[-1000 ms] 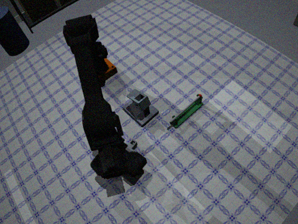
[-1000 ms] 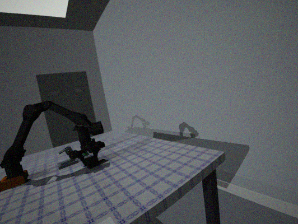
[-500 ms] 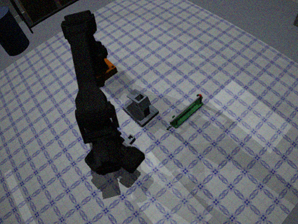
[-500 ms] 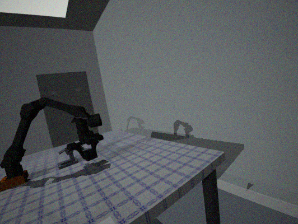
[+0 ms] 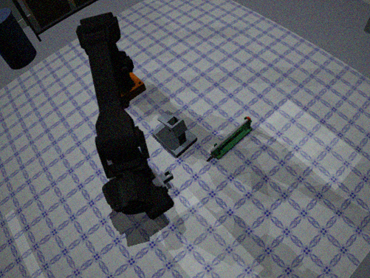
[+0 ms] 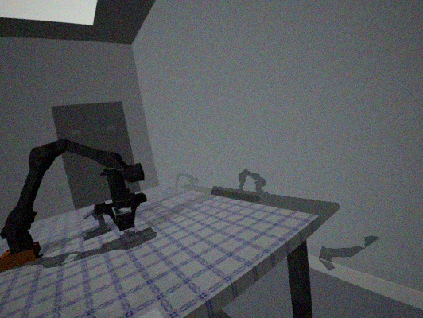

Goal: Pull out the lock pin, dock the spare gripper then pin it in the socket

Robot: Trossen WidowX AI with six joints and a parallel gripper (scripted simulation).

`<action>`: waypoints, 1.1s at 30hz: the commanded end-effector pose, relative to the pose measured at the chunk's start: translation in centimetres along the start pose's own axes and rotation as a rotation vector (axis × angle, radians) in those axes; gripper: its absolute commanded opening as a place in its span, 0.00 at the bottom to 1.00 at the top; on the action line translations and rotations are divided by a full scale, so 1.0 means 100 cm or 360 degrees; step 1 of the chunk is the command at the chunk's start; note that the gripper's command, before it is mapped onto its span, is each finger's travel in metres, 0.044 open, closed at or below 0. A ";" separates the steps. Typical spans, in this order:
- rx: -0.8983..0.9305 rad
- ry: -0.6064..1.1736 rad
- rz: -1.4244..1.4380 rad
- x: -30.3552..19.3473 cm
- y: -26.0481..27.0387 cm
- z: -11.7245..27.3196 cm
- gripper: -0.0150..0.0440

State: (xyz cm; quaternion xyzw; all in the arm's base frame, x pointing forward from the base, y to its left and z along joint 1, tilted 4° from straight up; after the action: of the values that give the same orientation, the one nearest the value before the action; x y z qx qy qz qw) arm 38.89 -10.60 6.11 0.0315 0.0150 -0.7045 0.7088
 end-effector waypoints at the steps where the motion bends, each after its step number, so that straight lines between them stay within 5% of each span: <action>1: 0.0021 -0.0005 -0.0150 -0.001 0.000 0.005 0.25; 33: 0.0025 0.0004 -0.1387 -0.009 -0.008 0.007 0.25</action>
State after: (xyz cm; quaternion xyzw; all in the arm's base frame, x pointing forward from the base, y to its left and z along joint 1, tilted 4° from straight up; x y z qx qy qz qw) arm 37.99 -9.78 6.25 0.0222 0.0268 -0.9252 0.3778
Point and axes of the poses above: the point midway between the two fingers, 35 mm back from their tips, its own z axis back along the fingers, its own y axis across the jaws, x = y × z, the point moved 1 cm from there along z, back along the fingers, and after that the axes turned 2 degrees about -z, right-handed, at the moved point
